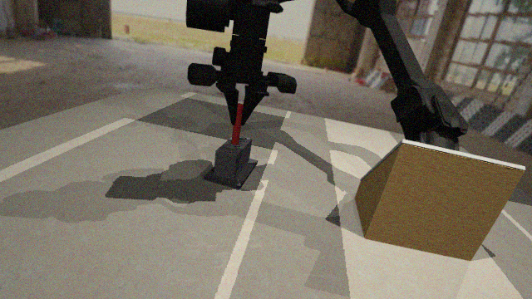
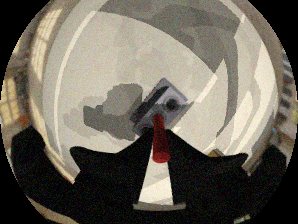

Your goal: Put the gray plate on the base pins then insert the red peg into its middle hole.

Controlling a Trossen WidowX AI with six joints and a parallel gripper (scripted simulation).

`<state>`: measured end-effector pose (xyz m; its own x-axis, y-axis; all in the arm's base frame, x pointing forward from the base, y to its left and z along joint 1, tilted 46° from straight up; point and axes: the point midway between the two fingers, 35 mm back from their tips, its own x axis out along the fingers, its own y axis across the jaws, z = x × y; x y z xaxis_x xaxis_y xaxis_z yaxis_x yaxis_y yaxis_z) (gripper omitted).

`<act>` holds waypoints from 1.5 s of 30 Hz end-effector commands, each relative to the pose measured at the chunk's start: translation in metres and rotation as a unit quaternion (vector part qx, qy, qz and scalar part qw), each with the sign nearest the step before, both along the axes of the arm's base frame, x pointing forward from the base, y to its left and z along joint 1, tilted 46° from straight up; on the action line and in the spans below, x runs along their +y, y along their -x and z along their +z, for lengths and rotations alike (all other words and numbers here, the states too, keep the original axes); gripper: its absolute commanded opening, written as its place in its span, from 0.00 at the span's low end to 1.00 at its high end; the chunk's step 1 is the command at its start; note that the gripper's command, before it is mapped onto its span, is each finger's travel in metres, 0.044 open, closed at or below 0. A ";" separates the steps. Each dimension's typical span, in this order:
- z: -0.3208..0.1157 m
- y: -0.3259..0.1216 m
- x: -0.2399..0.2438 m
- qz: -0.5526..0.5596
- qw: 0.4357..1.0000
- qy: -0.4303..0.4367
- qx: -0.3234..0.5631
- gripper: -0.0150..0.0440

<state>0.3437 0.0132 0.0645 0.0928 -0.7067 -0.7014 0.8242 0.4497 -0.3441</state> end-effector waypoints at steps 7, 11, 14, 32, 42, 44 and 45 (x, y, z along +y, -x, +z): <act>0.000 0.000 0.000 0.000 1.000 0.000 0.000 0.25; -0.001 0.000 0.000 0.000 1.000 0.000 0.000 0.25; -0.001 0.001 0.000 0.000 1.000 0.000 0.000 0.25; -0.002 0.001 -0.001 -0.001 1.000 0.000 0.000 0.34; -0.002 0.001 -0.001 -0.001 1.000 0.000 0.000 0.51; -0.002 0.001 -0.001 -0.001 1.000 0.000 0.000 0.51; -0.002 0.001 -0.001 -0.001 1.000 0.000 0.000 0.51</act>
